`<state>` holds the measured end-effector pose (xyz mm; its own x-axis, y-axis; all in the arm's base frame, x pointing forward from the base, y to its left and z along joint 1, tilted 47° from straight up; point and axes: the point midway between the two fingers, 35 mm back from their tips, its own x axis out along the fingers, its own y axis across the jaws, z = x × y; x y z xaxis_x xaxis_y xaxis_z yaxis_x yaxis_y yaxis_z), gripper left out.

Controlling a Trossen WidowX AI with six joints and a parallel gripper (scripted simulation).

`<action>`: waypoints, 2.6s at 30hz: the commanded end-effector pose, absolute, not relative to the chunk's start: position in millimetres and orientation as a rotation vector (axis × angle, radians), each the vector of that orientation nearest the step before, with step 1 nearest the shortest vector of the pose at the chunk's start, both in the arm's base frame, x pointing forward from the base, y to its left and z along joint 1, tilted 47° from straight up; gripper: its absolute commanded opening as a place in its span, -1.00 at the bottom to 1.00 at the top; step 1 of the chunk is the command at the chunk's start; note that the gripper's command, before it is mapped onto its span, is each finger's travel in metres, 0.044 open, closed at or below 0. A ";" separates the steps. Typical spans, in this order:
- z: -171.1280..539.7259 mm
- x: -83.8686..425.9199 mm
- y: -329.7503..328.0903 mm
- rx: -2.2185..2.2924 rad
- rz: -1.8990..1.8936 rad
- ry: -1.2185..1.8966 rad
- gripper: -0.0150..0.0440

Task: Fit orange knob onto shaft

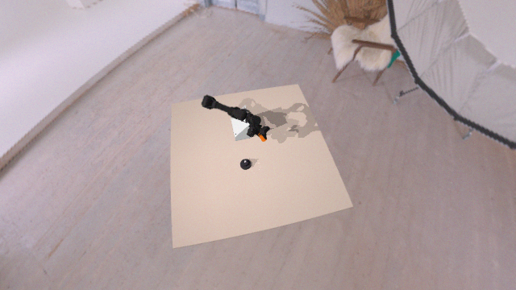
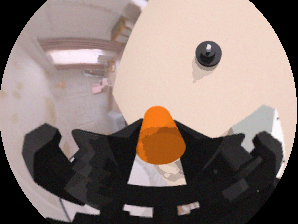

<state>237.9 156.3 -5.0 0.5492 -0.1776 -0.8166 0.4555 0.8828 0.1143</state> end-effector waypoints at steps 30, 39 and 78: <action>13.3 226.6 163.8 0.457 -0.096 0.846 -0.49; 13.3 226.6 163.8 0.457 -0.096 0.846 -0.49; -12.5 238.9 148.6 0.318 -0.400 0.919 -0.49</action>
